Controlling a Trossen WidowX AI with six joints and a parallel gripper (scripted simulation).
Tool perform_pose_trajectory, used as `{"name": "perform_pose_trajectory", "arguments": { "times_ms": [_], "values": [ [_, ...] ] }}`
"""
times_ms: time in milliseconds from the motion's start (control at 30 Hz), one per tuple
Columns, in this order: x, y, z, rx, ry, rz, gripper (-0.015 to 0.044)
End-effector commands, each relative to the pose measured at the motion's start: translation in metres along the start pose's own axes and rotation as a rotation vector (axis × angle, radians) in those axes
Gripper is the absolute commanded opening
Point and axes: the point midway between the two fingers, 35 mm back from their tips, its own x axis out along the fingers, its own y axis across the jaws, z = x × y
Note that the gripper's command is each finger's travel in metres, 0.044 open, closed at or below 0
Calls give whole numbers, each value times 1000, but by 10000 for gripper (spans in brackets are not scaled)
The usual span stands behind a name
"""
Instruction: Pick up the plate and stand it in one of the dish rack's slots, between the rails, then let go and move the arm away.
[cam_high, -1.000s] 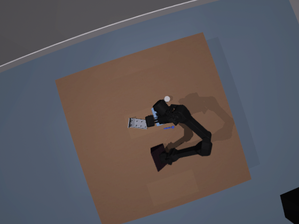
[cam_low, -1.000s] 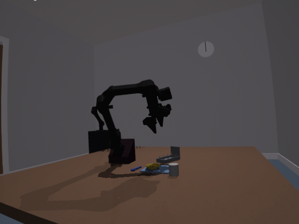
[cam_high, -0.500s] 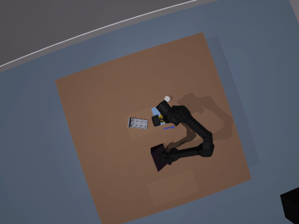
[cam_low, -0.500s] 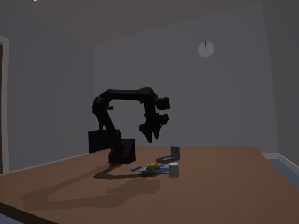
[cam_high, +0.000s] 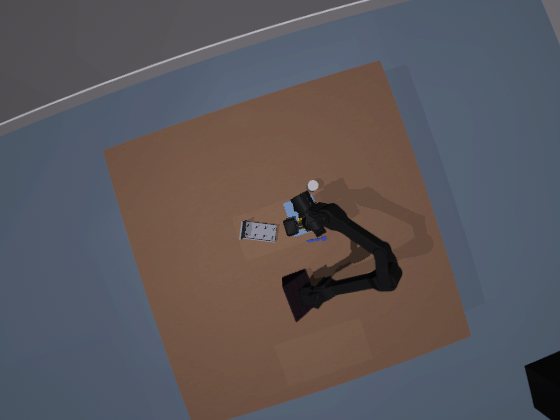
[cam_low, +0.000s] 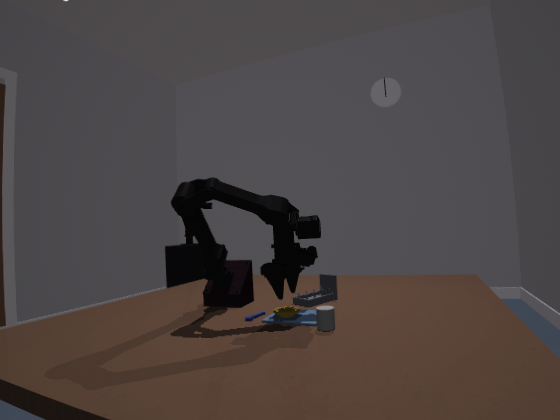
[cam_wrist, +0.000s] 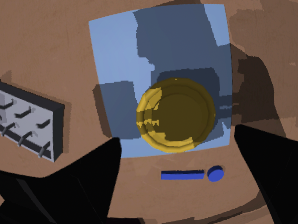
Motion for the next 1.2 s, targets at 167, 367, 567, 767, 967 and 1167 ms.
{"name": "perform_pose_trajectory", "arguments": {
  "times_ms": [167,367,567,767,967,1167],
  "values": [
    [14,0,0,-6,0,-5,400],
    [24,-1,0,-6,0,-6,400],
    [33,-1,-1,-6,-1,-8,400],
    [43,-2,-2,-6,-1,-10,400],
    [51,-3,-3,-6,-1,-13,400],
    [52,-3,-3,-6,-1,-13,400]
  ]
}}
